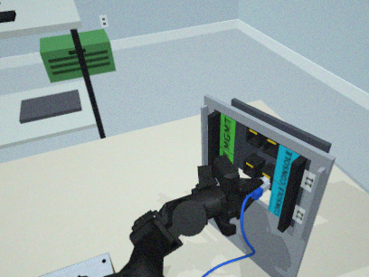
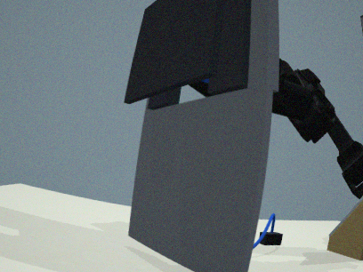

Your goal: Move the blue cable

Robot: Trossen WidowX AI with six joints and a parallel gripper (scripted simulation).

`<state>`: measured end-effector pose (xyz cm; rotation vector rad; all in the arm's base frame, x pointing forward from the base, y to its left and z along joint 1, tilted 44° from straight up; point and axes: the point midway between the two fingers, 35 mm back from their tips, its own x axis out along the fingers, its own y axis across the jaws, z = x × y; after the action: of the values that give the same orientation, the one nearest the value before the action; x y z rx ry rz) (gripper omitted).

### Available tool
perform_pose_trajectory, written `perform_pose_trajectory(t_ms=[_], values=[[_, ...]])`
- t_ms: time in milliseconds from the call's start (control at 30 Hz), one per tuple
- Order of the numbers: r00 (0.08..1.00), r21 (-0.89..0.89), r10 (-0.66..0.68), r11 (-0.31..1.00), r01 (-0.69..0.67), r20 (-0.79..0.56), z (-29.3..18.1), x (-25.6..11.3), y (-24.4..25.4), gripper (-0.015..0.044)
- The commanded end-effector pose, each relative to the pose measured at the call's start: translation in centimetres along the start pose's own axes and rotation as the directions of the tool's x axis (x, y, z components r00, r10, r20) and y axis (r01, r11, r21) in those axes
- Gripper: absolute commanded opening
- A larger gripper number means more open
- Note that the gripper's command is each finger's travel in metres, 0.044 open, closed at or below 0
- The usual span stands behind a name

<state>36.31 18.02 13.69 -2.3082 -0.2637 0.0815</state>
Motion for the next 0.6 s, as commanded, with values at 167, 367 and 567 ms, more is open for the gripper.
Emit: perform_pose_trajectory(t_ms=[167,367,567], values=[[1.0,0.0,-0.011,1.0,0.011,0.0,0.07,0.29,-0.24,0.0],[1.0,0.001,-0.011,1.0,0.011,0.0,0.12,0.44,-0.24,0.0],[1.0,0.001,-0.012,1.0,0.012,-0.001,0.16,0.55,-0.23,0.0]])
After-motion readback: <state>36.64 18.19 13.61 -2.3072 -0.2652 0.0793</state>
